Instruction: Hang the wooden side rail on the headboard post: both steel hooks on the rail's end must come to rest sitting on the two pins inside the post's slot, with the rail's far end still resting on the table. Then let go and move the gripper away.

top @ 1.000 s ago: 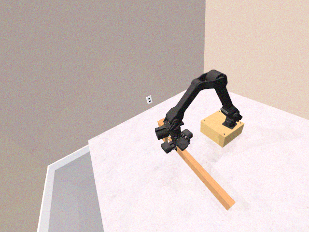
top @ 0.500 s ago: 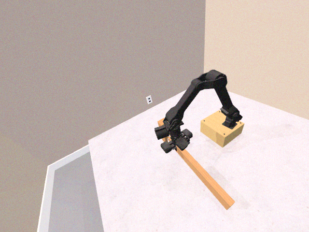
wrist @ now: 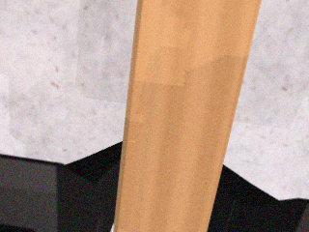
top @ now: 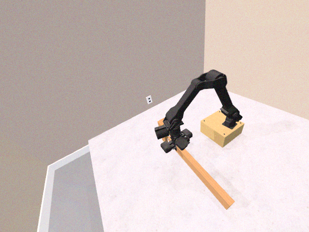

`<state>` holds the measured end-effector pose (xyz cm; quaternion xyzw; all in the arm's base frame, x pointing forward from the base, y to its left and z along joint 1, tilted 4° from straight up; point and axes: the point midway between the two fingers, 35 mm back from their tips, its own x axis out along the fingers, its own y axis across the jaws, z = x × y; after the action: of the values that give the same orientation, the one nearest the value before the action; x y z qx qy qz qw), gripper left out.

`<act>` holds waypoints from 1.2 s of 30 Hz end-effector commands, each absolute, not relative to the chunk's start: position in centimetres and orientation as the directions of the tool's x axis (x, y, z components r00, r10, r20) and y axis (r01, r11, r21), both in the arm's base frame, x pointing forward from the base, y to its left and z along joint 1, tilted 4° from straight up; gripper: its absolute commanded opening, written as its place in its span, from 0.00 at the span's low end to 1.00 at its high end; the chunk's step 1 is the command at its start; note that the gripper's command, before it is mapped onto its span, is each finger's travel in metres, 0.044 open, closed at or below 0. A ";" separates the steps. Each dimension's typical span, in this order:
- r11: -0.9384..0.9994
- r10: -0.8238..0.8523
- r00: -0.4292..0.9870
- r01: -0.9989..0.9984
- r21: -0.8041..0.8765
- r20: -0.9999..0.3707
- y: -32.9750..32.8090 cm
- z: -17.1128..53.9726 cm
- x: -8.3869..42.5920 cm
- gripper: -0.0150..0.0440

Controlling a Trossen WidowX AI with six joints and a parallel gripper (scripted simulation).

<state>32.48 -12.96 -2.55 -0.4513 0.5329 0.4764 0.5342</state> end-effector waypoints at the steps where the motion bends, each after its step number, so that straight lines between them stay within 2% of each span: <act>1: 0.134 0.022 -0.019 -0.991 0.022 -1.000 -13.2 -2.4 32.5 0.25; 36: 0.134 0.021 -0.019 -0.991 0.022 -1.000 -13.6 -2.5 32.5 0.25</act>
<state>32.49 -13.39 -2.50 -0.4521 0.5330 0.4764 0.5334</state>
